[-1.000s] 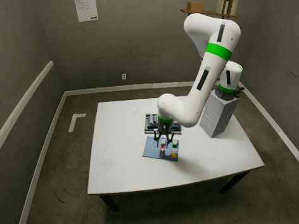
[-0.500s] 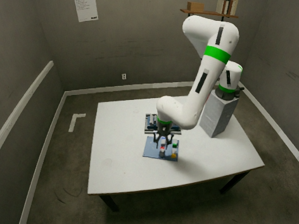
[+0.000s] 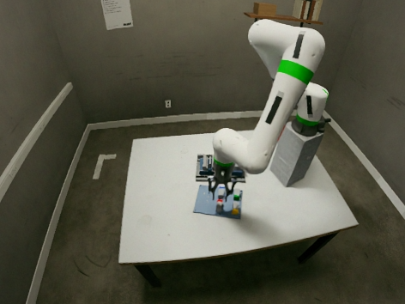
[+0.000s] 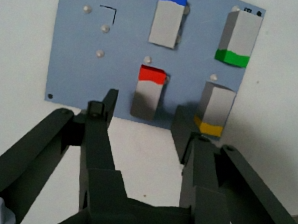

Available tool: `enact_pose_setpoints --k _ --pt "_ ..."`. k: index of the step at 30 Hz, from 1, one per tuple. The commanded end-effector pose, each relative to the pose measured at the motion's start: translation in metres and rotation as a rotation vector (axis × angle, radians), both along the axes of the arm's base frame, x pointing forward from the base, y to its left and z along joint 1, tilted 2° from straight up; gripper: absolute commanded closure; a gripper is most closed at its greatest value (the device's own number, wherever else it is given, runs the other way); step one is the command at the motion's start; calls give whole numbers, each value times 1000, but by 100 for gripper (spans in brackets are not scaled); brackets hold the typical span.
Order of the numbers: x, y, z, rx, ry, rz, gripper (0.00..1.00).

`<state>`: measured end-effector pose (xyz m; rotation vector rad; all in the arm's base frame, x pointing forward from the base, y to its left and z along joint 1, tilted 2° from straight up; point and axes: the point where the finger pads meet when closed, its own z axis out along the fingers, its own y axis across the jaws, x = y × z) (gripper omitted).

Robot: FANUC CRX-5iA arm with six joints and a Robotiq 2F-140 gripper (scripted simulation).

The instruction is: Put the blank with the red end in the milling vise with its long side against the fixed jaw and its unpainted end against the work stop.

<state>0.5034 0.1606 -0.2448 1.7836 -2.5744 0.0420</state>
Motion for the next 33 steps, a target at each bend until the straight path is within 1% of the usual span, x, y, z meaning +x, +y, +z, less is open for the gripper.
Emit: enact_pose_setpoints --k 1,33 --pt "1 0 1 1 -2 0 55" --pt "-2 -1 8 1 -1 0 55"
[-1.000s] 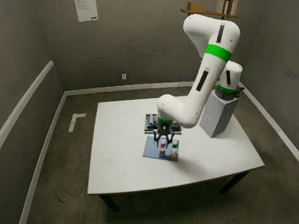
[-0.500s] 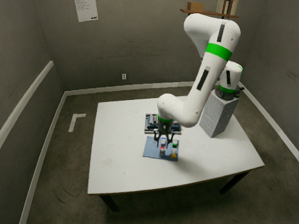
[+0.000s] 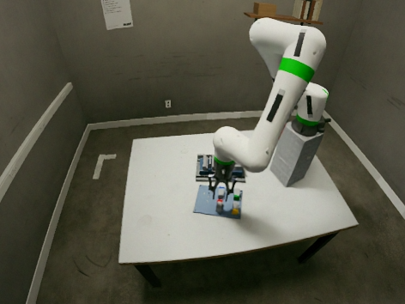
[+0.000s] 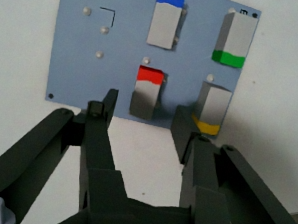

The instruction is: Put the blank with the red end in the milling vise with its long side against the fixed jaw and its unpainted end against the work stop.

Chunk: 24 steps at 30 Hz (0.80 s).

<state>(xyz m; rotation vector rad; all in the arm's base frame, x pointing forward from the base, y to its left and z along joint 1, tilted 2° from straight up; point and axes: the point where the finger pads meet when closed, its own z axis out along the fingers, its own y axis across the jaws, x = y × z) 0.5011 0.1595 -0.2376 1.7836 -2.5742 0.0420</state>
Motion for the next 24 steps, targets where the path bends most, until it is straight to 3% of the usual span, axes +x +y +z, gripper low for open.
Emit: enact_pose_setpoints --k 1,19,24 --pt "1 0 1 1 -2 0 55" --pt "0 0 2 1 -2 0 55" --pt "0 0 -8 1 -2 0 55"
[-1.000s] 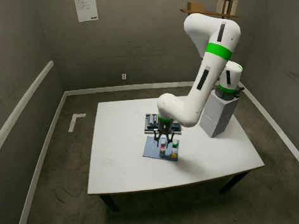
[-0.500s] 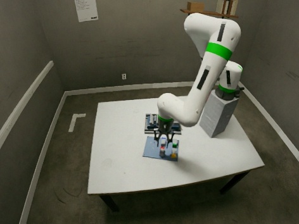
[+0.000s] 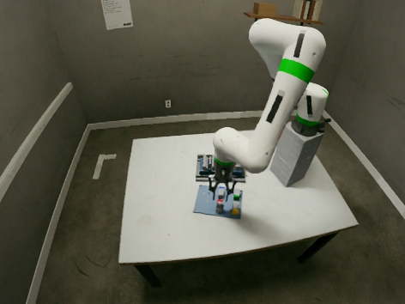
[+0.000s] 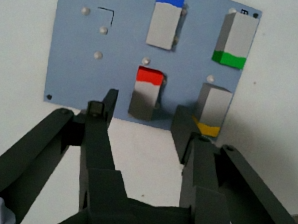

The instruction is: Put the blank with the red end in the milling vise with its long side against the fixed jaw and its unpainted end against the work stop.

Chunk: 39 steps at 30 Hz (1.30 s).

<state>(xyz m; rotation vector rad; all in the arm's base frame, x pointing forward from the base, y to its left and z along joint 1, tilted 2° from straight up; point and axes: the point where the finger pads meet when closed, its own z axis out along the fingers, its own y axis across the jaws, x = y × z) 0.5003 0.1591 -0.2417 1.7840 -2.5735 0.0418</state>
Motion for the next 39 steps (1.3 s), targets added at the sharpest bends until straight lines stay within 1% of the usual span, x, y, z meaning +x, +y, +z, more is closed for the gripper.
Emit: enact_pose_setpoints --k 1,10,13,27,30,39 --pt "1 0 -6 1 -2 0 55" --pt "1 0 -24 1 -2 0 55" --pt "1 0 -26 1 -2 0 55" --pt "2 -2 -68 1 -2 0 55" --pt "1 -2 -66 1 -2 0 55" --pt "2 -2 -73 1 -2 0 55"
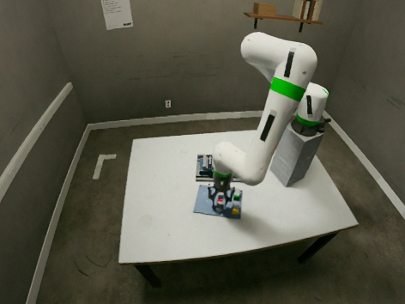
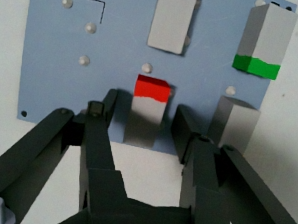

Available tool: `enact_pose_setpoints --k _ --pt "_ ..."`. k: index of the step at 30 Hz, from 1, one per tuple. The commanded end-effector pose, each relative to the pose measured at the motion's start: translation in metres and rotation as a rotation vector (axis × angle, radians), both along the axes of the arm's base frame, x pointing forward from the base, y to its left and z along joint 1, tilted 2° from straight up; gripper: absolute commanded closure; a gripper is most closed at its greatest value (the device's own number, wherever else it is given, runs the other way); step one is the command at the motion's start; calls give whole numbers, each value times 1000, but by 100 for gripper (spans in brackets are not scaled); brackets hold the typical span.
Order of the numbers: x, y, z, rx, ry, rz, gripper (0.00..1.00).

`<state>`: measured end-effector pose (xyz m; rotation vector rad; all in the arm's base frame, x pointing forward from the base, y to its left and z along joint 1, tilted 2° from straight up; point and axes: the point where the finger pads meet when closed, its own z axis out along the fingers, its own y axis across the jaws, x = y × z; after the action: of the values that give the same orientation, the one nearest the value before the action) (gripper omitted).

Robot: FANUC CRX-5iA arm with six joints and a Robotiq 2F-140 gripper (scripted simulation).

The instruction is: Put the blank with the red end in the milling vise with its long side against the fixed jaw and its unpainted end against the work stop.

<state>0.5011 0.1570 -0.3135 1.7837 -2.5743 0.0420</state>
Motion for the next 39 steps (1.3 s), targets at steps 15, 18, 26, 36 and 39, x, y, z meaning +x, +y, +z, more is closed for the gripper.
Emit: enact_pose_setpoints --k 15,18,26,36,39 --pt "1 0 -1 1 -1 0 55" --pt "1 0 1 1 -1 0 55" --pt "1 0 3 1 -1 0 55" --pt "1 0 5 1 -1 0 55" --pt "1 0 6 1 -1 0 55"
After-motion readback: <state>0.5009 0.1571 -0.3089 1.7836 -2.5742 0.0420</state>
